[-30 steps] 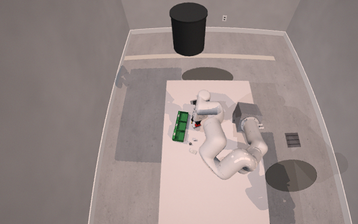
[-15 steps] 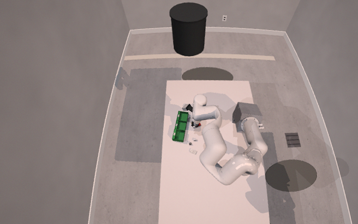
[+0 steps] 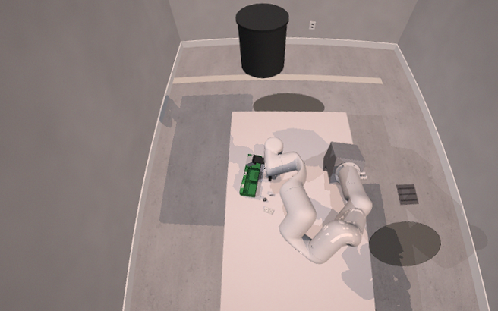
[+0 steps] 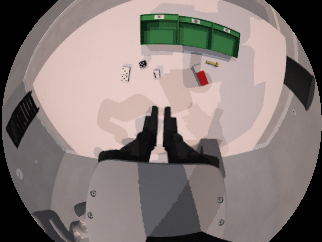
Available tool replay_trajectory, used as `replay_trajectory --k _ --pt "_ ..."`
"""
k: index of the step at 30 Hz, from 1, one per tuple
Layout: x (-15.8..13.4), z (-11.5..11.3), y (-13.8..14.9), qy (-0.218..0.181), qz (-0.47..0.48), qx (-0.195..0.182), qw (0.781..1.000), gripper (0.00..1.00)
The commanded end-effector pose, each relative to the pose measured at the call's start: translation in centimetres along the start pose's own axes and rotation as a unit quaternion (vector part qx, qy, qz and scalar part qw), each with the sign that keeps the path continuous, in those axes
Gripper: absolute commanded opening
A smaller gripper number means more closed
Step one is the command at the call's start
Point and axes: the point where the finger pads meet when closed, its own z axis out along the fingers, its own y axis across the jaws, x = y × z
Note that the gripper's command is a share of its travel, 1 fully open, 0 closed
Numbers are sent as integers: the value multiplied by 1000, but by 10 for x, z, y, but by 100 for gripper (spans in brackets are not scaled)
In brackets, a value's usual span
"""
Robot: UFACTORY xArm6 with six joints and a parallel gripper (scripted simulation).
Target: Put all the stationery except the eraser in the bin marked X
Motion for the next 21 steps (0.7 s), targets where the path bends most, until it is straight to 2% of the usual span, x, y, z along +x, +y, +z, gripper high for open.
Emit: replay_trajectory --k 1,12,17,21 --pt "3 0 -6 0 -78 -10 997 7" --pt "3 0 -6 0 -95 -12 995 7" --pt "25 21 22 1 9 -12 1000 7" --pt "43 38 44 1 20 -12 1000 7"
